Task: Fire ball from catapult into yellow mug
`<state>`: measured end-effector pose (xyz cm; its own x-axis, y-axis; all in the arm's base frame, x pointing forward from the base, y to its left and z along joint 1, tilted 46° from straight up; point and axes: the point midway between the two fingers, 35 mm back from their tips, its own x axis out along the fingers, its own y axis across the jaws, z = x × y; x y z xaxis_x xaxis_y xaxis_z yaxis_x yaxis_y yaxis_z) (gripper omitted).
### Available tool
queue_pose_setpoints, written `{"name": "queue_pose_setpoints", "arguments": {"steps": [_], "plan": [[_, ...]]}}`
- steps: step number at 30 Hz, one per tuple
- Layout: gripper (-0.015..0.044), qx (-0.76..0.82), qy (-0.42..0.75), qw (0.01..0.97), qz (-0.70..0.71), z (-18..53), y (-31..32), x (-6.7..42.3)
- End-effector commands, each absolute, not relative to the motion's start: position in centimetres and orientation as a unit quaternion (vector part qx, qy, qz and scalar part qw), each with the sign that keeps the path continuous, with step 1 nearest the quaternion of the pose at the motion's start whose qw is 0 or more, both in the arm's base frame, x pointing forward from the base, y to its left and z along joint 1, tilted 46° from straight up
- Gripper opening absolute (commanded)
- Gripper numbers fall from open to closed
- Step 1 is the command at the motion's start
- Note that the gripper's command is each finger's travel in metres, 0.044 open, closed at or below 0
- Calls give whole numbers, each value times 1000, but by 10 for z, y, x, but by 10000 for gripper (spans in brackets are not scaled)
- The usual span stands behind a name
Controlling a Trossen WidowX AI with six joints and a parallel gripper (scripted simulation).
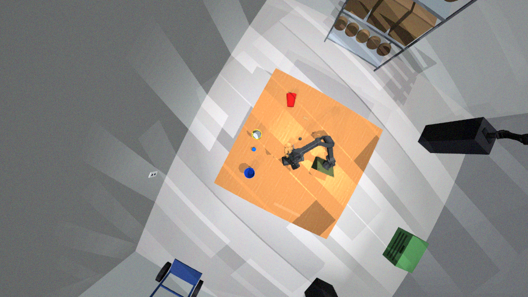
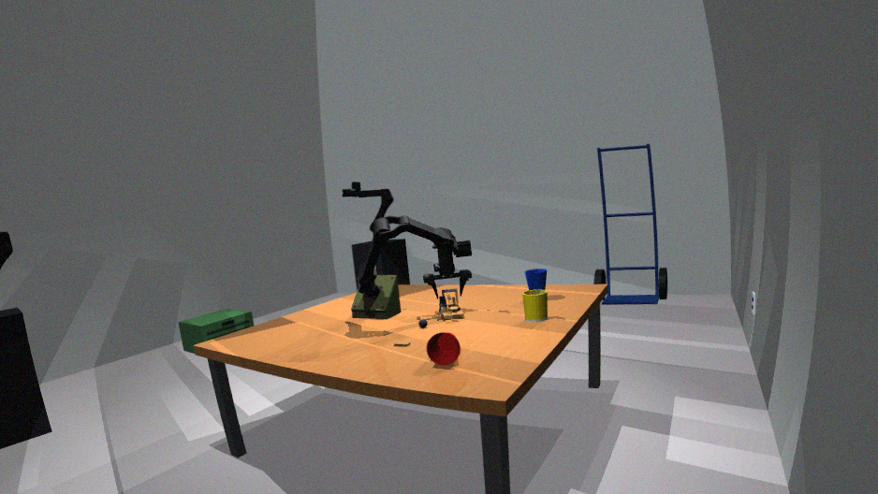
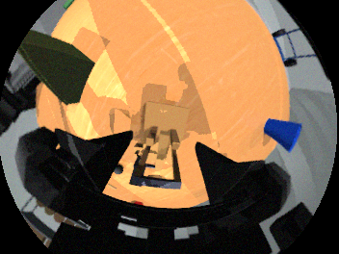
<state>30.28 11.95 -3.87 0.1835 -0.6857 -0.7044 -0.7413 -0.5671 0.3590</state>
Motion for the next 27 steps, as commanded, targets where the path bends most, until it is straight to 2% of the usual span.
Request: {"name": "queue_pose_setpoints", "arguments": {"steps": [1,21,27], "plan": [[440,-770,463,28,439,-43,116,303],[440,-770,463,27,438,-64,93,308],[282,-769,465,31,438,-62,96,308]]}}
